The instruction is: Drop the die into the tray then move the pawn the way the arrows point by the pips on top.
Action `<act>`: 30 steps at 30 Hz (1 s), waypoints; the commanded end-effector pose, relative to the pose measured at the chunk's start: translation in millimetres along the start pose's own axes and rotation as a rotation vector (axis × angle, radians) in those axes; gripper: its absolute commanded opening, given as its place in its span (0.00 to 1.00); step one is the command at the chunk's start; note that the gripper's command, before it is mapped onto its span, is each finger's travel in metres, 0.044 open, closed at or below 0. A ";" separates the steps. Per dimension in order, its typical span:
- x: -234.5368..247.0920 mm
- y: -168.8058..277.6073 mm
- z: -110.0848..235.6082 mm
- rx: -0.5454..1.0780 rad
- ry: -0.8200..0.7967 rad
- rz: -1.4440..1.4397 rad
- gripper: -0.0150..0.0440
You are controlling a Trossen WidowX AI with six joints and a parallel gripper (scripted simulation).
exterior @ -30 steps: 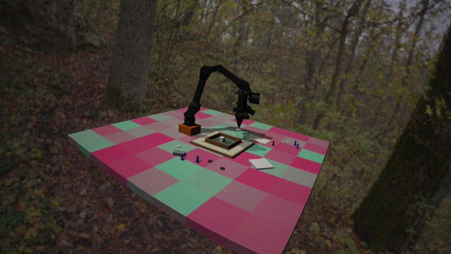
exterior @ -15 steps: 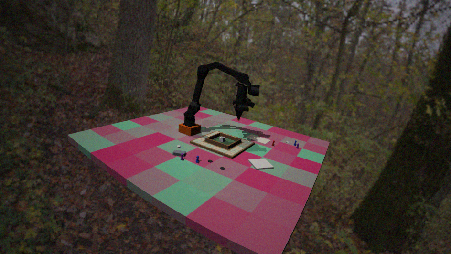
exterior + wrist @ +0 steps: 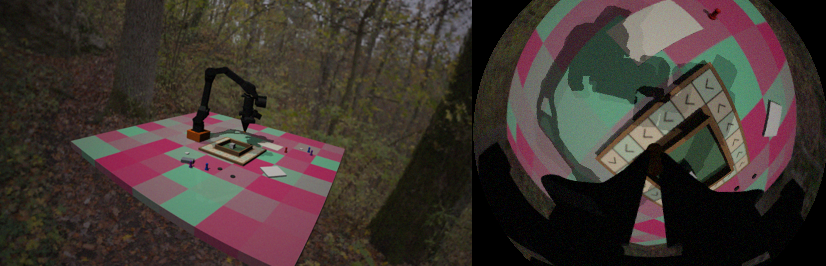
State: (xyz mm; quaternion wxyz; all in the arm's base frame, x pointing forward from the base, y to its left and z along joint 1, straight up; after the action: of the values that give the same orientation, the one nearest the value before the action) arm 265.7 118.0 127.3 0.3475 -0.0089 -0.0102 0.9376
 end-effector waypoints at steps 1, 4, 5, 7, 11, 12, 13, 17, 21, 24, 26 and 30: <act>7.0 7.1 -13.6 -0.002 0.003 -0.004 0.25; 11.3 11.9 -22.6 -0.002 0.003 -0.004 0.25; 12.1 12.8 -24.2 -0.002 0.002 -0.004 0.25; 12.3 13.0 -25.7 -0.002 0.002 -0.004 0.25; 12.1 12.5 -37.3 -0.002 0.002 -0.004 0.25; 12.0 12.5 -41.6 -0.002 0.002 -0.004 0.25; 12.1 12.5 -46.4 -0.002 0.002 -0.004 0.25; 12.3 13.1 -59.9 -0.002 0.002 -0.004 0.25; 12.3 13.1 -60.2 -0.002 0.002 -0.004 0.25; 12.3 13.0 -62.5 -0.002 0.002 -0.004 0.25; 12.2 13.0 -65.1 -0.001 0.002 -0.004 0.25; 12.2 13.0 -71.5 -0.001 0.002 -0.004 0.25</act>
State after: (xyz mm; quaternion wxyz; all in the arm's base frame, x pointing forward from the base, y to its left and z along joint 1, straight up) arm 250.4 117.6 62.5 0.3471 -0.0120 -0.0136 0.9376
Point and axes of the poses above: the point midway between the two fingers, 35 mm back from their tips, its own z axis back along the fingers, its own x axis across the jaws, y = z × x, the point moved 4 cm from there along z, back along the fingers, and after that the axes turned 8 degrees about z, right-handed, at the moved point
